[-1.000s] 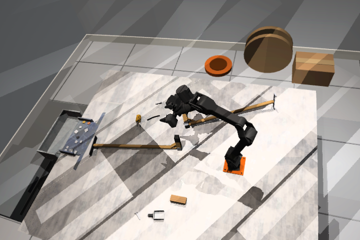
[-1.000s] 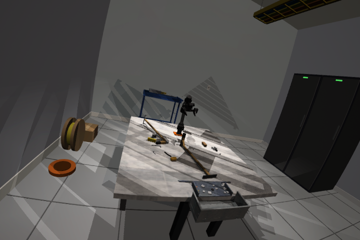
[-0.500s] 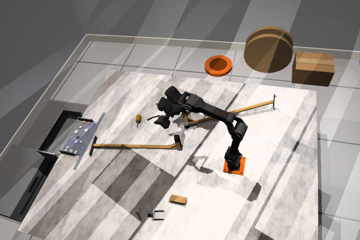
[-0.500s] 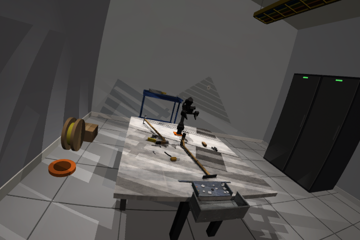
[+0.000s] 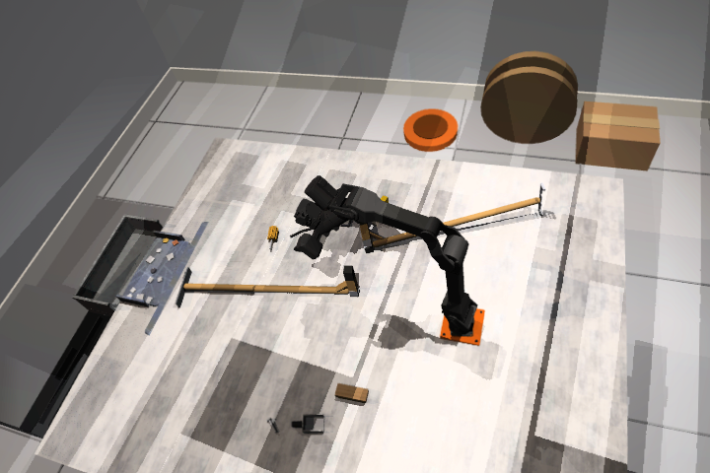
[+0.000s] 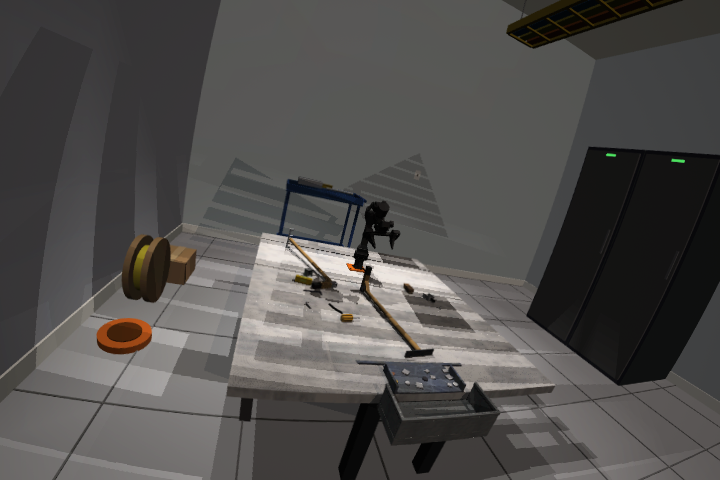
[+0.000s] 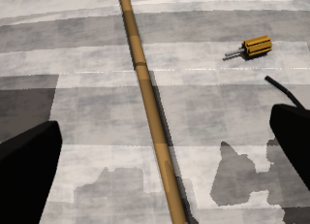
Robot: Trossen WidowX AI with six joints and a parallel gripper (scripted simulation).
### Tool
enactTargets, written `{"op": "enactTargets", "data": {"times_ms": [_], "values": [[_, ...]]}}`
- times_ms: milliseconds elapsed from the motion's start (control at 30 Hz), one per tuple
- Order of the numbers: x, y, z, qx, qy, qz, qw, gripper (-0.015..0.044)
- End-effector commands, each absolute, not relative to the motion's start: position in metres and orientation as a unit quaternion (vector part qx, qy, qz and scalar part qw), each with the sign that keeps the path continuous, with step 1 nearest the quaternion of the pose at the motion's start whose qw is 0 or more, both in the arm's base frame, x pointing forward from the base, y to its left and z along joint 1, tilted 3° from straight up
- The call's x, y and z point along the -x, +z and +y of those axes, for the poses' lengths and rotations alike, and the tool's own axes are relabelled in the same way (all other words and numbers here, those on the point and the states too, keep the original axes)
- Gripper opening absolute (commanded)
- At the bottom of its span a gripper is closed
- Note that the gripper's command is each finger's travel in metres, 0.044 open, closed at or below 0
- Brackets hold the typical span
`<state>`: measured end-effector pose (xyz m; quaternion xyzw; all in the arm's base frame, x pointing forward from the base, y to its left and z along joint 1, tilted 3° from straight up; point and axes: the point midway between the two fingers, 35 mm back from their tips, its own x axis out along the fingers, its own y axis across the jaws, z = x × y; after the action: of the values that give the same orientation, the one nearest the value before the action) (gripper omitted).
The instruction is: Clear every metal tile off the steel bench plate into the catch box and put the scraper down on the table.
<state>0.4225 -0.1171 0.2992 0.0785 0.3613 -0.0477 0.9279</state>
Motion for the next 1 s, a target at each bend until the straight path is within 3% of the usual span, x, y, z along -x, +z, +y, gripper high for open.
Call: {"op": "enactTargets", "data": {"times_ms": [0,967], "values": [[-0.43,0.292,-0.117,-0.074,-0.048,0.373,0.924,0.044],[-0.487,0.207,-0.109,-0.058,-0.044,0.482,0.873,0.044]]}}
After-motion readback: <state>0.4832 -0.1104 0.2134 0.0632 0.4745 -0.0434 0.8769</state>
